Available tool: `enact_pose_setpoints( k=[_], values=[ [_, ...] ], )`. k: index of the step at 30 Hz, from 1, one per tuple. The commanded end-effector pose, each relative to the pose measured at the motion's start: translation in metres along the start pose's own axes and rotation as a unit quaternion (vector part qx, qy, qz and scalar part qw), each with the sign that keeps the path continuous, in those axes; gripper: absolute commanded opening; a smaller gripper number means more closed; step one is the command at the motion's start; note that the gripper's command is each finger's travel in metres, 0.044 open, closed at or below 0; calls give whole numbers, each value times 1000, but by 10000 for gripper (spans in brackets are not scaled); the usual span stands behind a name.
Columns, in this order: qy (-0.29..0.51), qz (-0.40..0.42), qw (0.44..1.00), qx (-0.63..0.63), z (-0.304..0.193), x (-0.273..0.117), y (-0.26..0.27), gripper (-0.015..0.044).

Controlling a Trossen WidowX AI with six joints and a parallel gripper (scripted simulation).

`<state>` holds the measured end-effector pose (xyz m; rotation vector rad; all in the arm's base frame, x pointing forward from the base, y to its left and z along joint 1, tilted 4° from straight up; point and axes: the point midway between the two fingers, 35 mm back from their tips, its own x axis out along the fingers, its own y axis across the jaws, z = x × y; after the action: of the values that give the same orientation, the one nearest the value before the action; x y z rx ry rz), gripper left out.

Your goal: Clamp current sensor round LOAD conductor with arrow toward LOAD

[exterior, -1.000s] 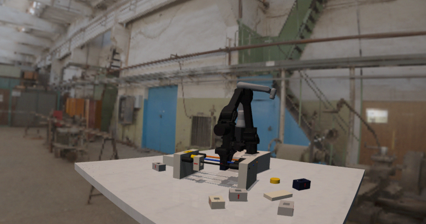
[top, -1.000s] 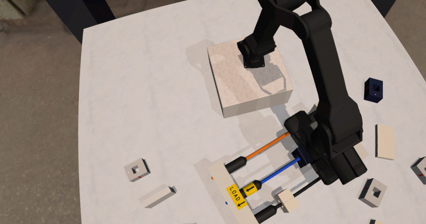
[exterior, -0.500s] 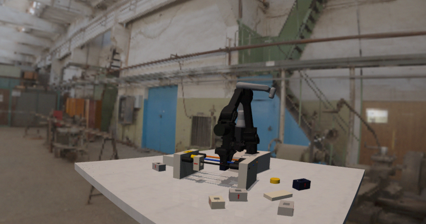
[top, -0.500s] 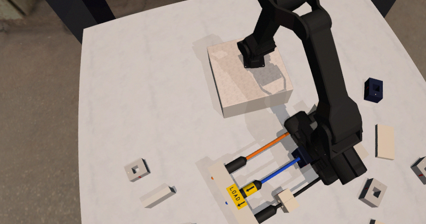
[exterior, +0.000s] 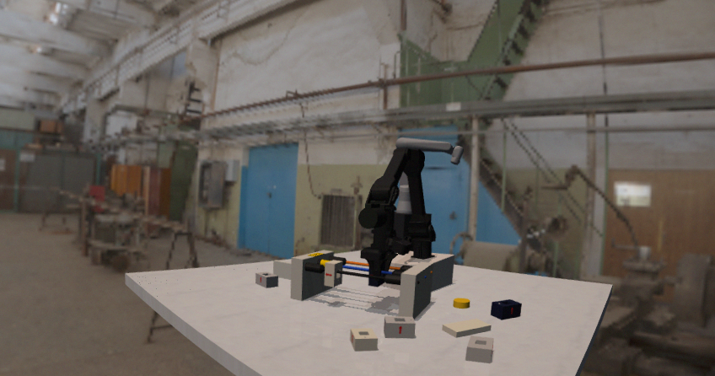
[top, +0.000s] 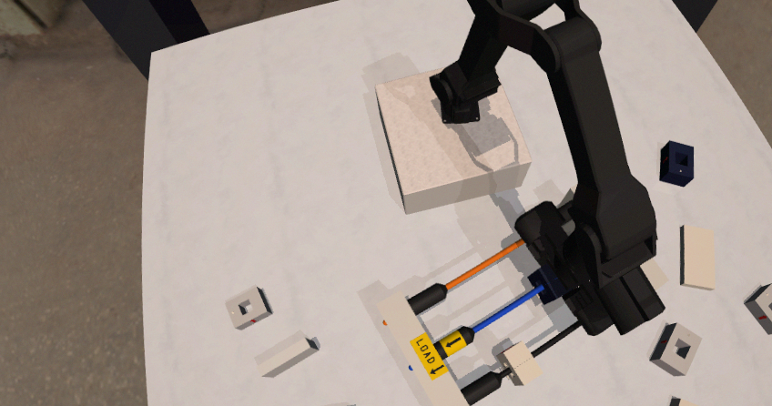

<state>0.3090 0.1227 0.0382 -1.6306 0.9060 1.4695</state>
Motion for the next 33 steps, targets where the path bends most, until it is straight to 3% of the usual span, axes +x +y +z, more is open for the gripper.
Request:
enact_pose_setpoints(
  k=[1, 24, 30, 33],
  values=[
    [0, 0, 1000, 0, 0, 0, 0, 264],
    [0, 0, 1000, 0, 0, 0, 0, 264],
    [0, 0, 1000, 0, 0, 0, 0, 422],
    [0, 0, 1000, 0, 0, 0, 0, 440]
  ],
)
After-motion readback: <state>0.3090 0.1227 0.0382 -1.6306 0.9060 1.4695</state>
